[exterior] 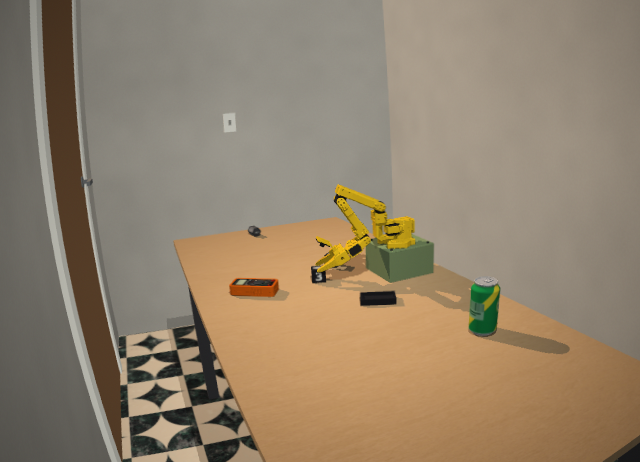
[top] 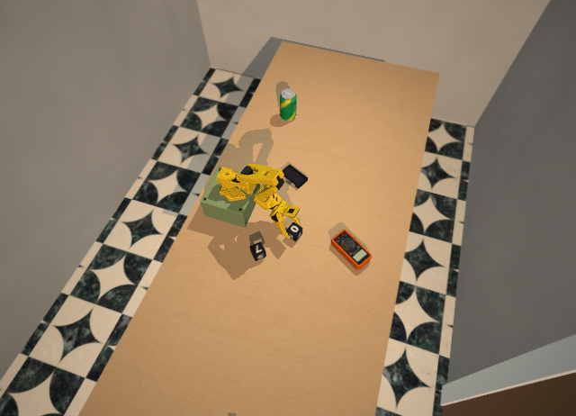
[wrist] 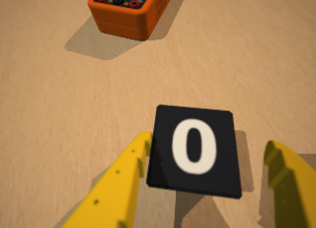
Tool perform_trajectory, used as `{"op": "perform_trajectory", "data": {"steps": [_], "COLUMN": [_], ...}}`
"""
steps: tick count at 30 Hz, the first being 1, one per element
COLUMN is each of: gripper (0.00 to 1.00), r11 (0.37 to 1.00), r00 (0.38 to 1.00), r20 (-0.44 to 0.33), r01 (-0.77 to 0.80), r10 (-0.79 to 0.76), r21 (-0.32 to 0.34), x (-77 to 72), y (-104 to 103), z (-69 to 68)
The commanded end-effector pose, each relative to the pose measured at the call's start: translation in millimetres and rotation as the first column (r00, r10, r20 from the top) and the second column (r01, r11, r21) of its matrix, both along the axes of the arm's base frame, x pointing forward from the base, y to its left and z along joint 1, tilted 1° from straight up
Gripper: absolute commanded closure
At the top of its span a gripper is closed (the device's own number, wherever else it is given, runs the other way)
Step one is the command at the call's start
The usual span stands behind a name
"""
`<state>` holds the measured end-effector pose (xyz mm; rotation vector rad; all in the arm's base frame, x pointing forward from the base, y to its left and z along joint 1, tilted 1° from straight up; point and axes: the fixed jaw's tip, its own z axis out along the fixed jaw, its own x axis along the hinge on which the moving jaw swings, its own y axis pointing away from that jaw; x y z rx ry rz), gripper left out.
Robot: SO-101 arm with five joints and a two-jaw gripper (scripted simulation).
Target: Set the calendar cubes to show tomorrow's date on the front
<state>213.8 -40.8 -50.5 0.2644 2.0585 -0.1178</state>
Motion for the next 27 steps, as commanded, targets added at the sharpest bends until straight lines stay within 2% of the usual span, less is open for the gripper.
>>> {"op": "perform_trajectory", "data": {"steps": [1,12,27], "gripper": [0.64,0.64,0.64], "r11": [1.0,1.0,1.0], "r00": [1.0,0.997,0.996], "r20": [-0.008,-0.082,-0.088], "r01": [0.011,0.012,0.012], "r10": [-0.011,-0.01,-0.009], "r21": [0.009,0.024,0.025], "x": [-6.2,-28.5,-30.3], "y": [0,5,6], "z": [9.8,24.3,25.4]}}
